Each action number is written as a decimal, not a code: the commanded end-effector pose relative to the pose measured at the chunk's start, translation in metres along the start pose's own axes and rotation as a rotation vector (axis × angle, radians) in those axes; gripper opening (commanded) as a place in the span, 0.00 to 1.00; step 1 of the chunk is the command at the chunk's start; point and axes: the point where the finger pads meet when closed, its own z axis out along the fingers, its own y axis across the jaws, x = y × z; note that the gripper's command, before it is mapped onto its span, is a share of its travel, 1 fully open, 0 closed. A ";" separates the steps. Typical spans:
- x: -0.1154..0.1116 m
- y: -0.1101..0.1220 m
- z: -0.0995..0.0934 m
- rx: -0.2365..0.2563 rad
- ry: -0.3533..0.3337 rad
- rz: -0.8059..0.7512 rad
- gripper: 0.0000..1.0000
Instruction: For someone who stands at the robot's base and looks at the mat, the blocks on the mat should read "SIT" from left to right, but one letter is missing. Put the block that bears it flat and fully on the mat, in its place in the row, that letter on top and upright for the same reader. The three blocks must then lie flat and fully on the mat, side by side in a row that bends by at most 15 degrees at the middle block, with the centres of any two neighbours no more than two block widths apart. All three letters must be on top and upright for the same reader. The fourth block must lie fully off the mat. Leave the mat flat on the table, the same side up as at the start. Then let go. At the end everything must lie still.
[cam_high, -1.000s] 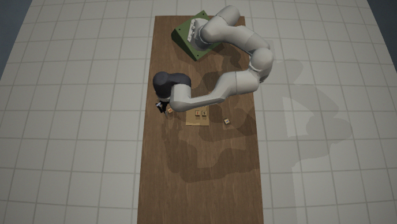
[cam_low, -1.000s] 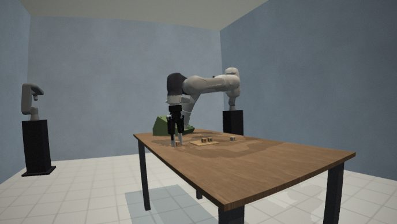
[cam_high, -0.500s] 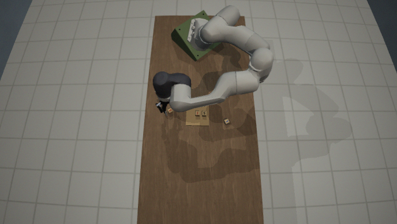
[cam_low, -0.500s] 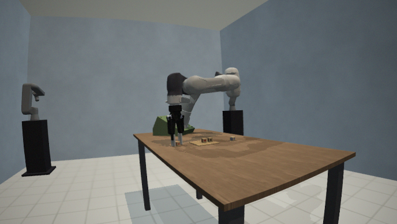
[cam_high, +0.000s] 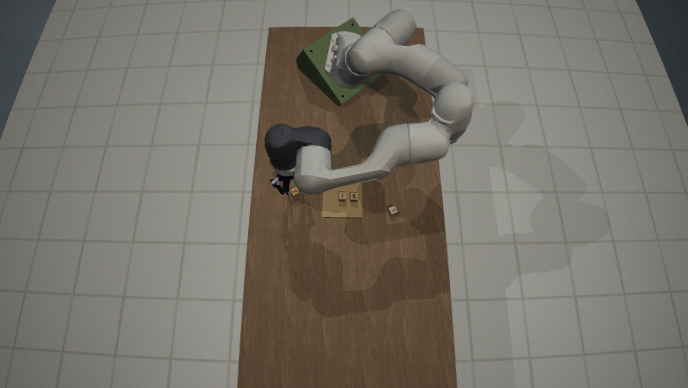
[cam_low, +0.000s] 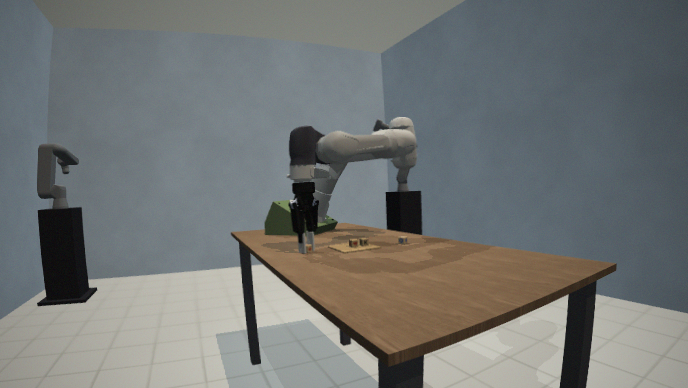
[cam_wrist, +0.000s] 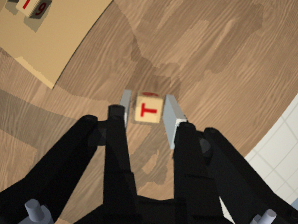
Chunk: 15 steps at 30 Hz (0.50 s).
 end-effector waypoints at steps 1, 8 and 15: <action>0.000 0.001 0.000 -0.003 0.000 -0.004 0.25; 0.000 0.001 0.000 -0.003 0.000 -0.004 0.13; 0.000 0.001 0.000 -0.003 0.000 -0.004 0.13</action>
